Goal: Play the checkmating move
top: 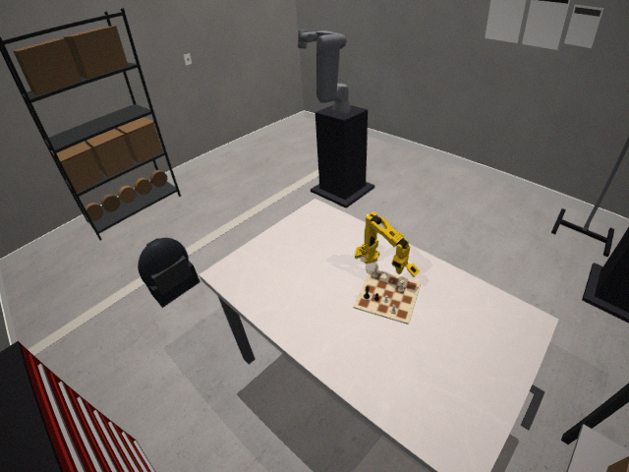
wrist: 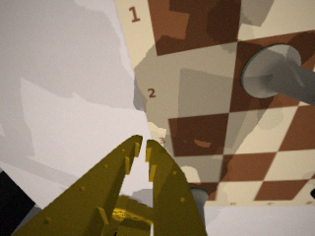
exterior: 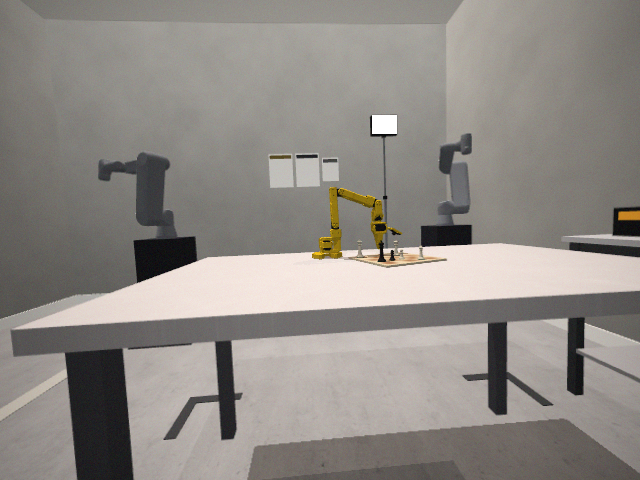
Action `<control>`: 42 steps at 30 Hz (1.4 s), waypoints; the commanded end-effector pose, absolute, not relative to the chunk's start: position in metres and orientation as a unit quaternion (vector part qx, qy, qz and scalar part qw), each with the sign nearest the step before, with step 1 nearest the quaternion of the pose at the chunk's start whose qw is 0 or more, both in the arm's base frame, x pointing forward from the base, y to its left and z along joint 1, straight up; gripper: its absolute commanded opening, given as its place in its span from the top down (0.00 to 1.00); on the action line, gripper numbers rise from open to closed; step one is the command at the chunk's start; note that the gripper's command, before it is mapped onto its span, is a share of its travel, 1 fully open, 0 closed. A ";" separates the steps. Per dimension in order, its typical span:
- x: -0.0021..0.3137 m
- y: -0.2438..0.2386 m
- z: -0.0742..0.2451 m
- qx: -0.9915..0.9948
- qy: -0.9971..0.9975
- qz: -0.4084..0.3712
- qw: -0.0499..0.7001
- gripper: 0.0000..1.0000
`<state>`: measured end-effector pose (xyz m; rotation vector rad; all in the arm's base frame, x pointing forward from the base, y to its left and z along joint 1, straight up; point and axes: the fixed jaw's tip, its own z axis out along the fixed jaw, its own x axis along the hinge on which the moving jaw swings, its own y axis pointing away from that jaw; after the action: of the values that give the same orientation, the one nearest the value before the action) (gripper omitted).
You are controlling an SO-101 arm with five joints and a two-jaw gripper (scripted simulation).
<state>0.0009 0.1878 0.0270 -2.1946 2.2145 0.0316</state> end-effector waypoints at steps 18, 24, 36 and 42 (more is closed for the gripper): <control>-0.001 0.185 0.025 -0.709 0.705 0.008 0.008 1.00; -0.001 0.185 0.026 -0.709 0.705 0.008 0.008 1.00; -0.001 0.185 0.056 -0.709 0.705 0.008 0.008 1.00; -0.001 0.184 0.077 -0.709 0.705 0.008 0.008 1.00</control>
<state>0.0007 0.1831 0.0613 -2.2076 2.2275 0.0054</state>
